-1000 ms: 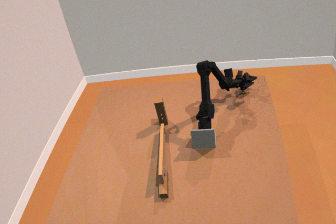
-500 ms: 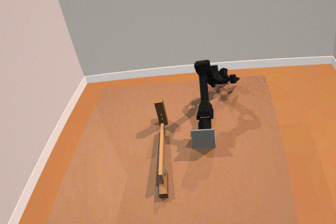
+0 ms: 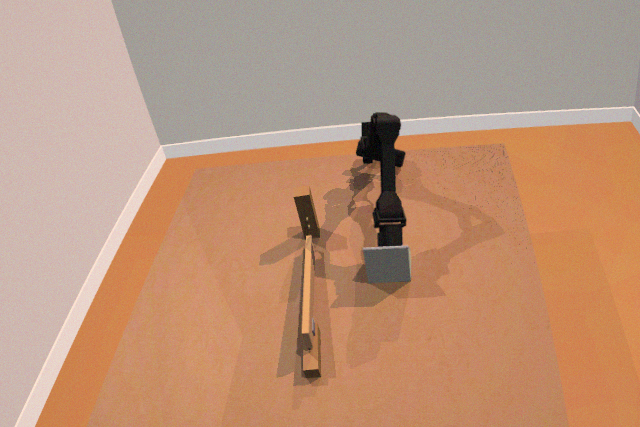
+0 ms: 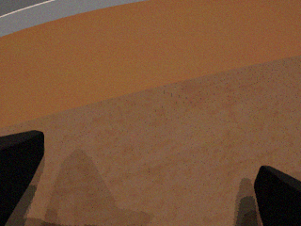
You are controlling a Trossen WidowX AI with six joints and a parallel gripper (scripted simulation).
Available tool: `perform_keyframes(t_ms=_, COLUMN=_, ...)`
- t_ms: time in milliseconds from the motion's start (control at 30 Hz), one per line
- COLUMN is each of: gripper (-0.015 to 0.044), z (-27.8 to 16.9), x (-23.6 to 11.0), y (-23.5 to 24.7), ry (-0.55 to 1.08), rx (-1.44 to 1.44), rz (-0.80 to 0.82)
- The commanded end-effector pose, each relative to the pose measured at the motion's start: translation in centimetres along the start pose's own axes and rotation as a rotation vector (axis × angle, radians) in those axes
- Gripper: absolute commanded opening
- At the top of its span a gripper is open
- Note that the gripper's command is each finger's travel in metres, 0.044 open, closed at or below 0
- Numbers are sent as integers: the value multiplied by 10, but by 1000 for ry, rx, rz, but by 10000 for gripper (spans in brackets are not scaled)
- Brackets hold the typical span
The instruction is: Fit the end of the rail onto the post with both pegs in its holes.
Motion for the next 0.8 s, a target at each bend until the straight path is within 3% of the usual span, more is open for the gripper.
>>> perform_keyframes(t_ms=0, gripper=440, z=-11, x=-17, y=44, ry=73, rx=63, rz=135)
perform_keyframes(t_ms=300, gripper=440, z=-52, x=-80, y=136, ry=308, rx=116, rz=421)
perform_keyframes(t_ms=767, gripper=440, z=-145, x=-231, y=202, ry=523, rx=-553, rz=819)
Point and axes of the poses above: the point midway between the two fingers, 35 mm back from their tips, its own x axis out along the fingers, its own y axis across the jaws, z = x × y, the point moved 3 cm from there along -x, back along the fingers, and after that the axes turned 3 degrees about -x, right-handed, at the moved point
